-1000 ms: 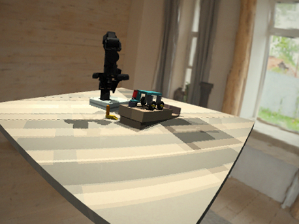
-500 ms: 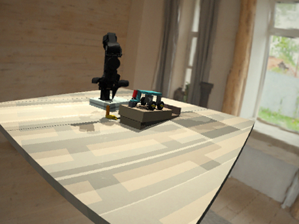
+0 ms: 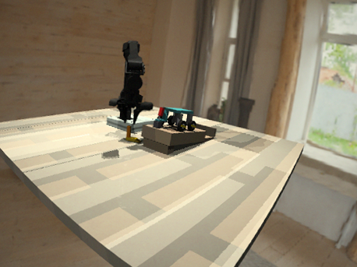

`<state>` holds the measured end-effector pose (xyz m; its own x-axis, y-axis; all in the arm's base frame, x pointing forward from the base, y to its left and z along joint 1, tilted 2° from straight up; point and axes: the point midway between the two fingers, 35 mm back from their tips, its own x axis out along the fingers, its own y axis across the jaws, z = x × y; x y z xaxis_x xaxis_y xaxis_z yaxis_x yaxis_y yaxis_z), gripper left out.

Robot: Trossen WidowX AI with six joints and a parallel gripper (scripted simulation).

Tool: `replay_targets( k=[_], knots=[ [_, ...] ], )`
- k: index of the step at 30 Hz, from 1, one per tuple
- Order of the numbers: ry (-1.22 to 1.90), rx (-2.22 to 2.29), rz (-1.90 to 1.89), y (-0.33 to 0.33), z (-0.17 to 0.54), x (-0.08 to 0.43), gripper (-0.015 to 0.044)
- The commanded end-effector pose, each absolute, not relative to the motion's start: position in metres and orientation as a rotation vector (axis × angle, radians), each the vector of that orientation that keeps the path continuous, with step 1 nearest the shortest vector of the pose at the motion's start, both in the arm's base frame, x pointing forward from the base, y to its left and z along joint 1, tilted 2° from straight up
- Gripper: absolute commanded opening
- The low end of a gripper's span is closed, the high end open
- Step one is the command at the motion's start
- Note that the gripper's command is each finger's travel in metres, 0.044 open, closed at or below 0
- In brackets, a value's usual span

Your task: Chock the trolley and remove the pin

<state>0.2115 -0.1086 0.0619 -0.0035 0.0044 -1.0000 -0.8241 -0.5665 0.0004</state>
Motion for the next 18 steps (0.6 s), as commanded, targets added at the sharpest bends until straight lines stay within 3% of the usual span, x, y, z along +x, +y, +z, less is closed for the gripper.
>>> replay_targets(
  k=[1,18],
  knots=[
    [0.863,-1.626,1.654,-0.108,0.054,0.209,0.019],
    [0.863,-1.626,1.655,-0.108,0.036,0.208,0.019]
  ],
)
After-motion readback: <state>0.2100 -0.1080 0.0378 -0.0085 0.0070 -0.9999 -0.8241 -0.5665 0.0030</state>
